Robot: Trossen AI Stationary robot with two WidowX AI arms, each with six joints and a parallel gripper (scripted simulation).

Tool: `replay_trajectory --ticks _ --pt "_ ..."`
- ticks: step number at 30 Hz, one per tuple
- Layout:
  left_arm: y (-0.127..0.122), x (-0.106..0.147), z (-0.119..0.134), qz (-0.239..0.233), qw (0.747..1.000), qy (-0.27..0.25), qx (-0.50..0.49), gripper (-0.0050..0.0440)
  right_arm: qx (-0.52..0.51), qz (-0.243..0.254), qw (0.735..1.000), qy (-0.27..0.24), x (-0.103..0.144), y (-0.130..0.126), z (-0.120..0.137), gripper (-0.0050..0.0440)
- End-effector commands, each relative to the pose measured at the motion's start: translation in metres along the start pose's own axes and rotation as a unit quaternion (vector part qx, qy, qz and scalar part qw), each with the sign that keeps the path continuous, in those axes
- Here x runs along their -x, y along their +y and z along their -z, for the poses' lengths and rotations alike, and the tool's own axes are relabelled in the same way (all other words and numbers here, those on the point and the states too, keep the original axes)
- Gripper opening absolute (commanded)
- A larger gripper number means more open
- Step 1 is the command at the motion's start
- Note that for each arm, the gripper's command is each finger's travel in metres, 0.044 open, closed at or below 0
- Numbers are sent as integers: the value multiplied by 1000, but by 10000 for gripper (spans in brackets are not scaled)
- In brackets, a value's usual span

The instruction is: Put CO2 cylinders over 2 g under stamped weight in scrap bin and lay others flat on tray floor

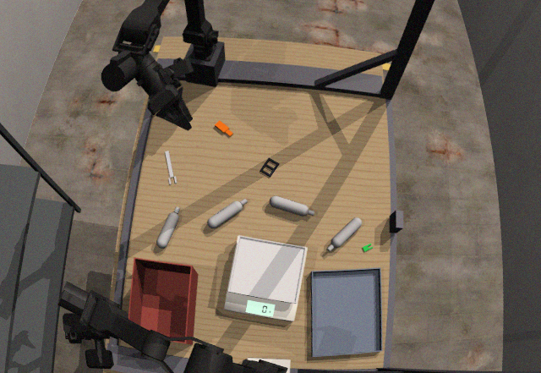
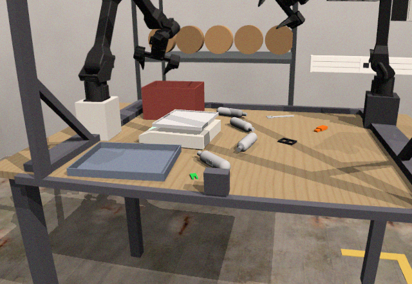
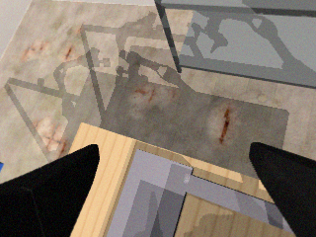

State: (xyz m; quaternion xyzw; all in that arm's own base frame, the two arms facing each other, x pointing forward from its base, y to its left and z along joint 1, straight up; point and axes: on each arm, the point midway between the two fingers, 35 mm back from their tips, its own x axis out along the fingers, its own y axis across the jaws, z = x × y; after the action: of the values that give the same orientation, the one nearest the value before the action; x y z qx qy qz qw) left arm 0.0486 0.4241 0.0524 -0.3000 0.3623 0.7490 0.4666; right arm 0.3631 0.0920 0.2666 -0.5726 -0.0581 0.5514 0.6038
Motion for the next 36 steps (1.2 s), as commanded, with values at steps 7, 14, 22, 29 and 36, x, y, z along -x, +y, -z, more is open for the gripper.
replay_trajectory --ticks 7,14,22,29,36 --pt "1 6 -7 4 1000 -10 6 440 9 7 1000 4 5 -5 -4 440" --pt "1 6 -7 4 1000 -10 6 440 9 7 1000 4 5 -5 -4 440" --pt "-11 12 -9 20 1000 -15 -6 440 0 15 1000 4 11 -4 -5 440" --pt "-99 60 18 137 983 -28 -116 440 -47 63 997 8 20 -1 -3 440" --pt "-165 110 60 236 947 -34 -214 440 -87 103 991 10 27 1 -1 440"
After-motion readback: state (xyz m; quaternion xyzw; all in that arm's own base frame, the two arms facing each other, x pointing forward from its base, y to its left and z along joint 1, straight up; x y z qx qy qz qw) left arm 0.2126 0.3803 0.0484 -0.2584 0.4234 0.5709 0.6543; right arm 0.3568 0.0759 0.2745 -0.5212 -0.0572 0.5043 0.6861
